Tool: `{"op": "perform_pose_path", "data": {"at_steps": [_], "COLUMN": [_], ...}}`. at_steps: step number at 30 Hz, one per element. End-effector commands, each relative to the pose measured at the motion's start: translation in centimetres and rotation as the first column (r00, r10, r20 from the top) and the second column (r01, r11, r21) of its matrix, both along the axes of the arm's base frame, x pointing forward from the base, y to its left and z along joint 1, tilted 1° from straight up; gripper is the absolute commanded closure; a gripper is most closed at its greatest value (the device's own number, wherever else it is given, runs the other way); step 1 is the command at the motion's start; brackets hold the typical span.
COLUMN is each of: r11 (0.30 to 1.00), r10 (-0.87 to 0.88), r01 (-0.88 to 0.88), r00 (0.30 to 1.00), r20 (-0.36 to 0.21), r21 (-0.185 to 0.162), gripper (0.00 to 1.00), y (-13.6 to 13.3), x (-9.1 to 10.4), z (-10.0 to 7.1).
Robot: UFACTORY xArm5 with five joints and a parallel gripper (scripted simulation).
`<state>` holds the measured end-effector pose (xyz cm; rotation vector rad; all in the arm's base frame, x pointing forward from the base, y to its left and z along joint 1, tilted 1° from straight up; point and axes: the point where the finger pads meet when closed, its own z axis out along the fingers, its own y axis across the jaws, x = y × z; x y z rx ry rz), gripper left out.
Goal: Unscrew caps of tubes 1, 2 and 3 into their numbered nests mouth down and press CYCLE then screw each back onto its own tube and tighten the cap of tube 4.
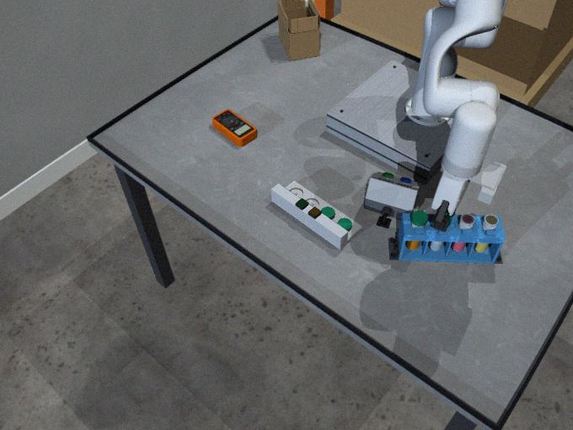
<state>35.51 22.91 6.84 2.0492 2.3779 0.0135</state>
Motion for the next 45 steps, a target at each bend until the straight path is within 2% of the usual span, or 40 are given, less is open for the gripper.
{"op": "perform_pose_path", "data": {"at_steps": [1,10,11,25,29,34,39,41,45], "r11": [0.961,0.952,0.952,0.952,0.994,0.993,0.952,0.952,0.864], "r10": [-0.275,-0.306,-0.306,-0.306,-0.111,0.114,0.306,0.306,0.503], "r01": [0.275,0.306,0.306,0.306,0.111,-0.114,-0.306,-0.306,-0.503], "r00": [0.961,0.952,0.952,0.952,0.994,0.993,0.952,0.952,0.864], "r20": [-0.007,-0.008,-0.008,-0.008,-0.005,0.0,0.004,0.004,0.006], "r21": [0.014,0.015,0.015,0.015,0.014,0.013,0.011,0.011,0.009], "gripper": [0.54,0.54,1.0,1.0,1.0,1.0,1.0,1.0,1.0], "y": [0.07,0.07,0.07,0.07,0.07,0.07,0.07,0.07,0.07], "x": [0.1,0.1,0.1,0.1,0.1,0.1,0.1,0.1,0.1], "z": [0.12,0.13,0.13,0.13,0.14,0.16,0.17,0.17,0.18]}}
